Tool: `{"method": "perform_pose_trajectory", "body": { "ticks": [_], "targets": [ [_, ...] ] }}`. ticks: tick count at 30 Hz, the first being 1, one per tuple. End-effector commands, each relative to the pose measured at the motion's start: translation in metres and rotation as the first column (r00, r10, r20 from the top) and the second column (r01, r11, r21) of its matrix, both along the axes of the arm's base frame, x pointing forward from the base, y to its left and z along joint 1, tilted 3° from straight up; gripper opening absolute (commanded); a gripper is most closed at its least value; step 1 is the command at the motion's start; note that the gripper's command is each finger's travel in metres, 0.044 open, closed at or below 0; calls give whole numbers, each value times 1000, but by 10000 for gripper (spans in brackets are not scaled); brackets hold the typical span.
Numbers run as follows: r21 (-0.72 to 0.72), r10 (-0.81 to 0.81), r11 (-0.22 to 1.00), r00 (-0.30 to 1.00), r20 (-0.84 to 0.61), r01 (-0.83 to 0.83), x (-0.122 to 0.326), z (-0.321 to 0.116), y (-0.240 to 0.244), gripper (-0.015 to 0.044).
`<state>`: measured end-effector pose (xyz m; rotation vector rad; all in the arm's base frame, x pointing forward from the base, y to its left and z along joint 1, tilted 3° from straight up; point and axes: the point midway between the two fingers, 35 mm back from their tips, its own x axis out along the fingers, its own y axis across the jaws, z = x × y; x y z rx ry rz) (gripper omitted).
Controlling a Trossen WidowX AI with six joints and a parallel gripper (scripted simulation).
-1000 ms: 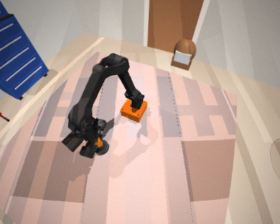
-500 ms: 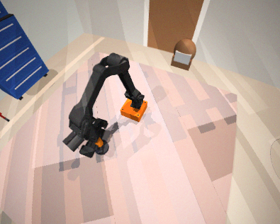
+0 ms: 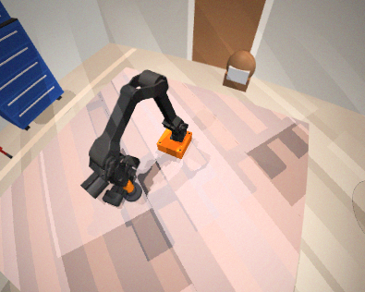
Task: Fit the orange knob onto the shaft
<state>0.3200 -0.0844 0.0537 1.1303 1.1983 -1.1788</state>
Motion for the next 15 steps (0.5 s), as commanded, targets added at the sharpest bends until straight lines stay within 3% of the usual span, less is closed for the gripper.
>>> {"method": "perform_pose_trajectory", "body": {
  "ticks": [1,15],
  "targets": [
    [-4,-6,1000,1000,2,6,0,0,-1,0],
    [-4,-6,1000,1000,2,6,-5,0,1,0]
  ]
}}
